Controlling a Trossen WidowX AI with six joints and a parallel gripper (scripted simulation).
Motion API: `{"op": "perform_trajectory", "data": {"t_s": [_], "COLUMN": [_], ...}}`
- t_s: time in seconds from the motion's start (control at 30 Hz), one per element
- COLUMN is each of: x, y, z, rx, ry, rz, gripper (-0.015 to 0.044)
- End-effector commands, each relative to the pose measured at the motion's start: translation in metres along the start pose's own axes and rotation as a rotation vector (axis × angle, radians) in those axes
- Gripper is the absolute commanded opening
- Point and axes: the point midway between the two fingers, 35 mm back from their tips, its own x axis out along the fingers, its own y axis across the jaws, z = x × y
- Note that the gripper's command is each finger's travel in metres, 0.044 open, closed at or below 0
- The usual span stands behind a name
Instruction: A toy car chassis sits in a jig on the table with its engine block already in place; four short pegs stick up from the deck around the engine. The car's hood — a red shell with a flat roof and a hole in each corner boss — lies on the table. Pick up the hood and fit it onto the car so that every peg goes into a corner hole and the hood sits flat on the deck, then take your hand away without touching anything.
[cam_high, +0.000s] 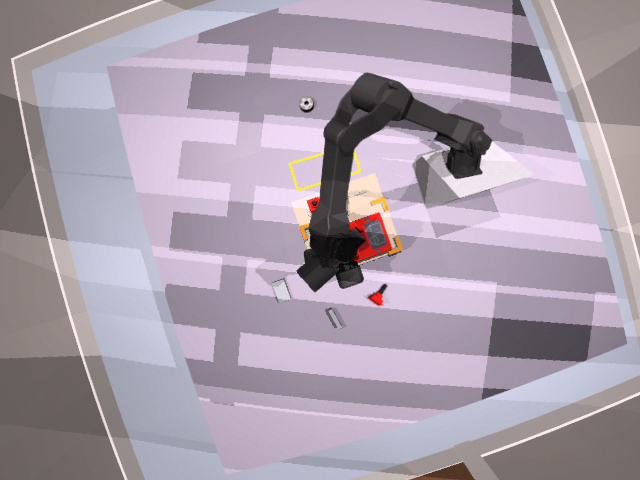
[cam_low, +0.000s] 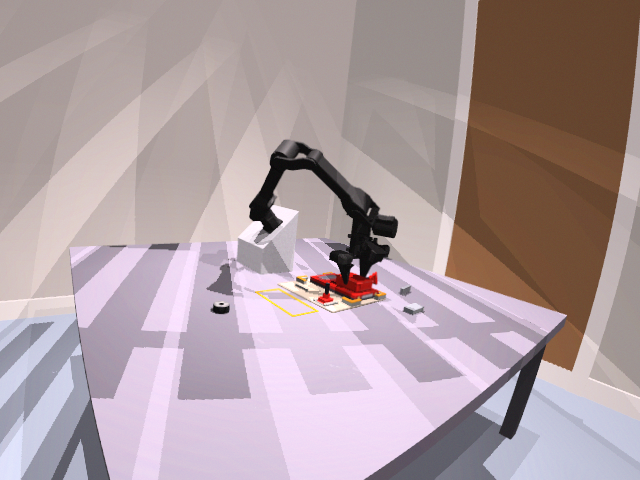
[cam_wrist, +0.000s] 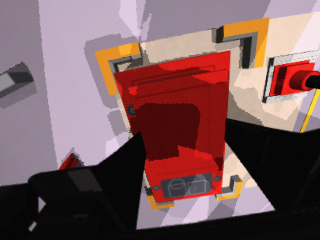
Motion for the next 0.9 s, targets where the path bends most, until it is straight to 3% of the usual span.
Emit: {"op": "perform_trajectory", "data": {"t_s": [0.0, 0.23, 0.77, 0.87], "x": [0.0018, 0.0009, 0.0015, -0.0008], "y": [-0.0005, -0.0001, 0.0, 0.0001], "z": [0.0002, -0.0001, 0.0, 0.0002], "rx": [-0.005, 0.0, 0.0, 0.0], "ry": [-0.003, 0.0, 0.0, 0.0], "rz": [-0.005, 0.0, 0.0, 0.0], "gripper": [0.0, 0.0, 0.042, 0.044]}}
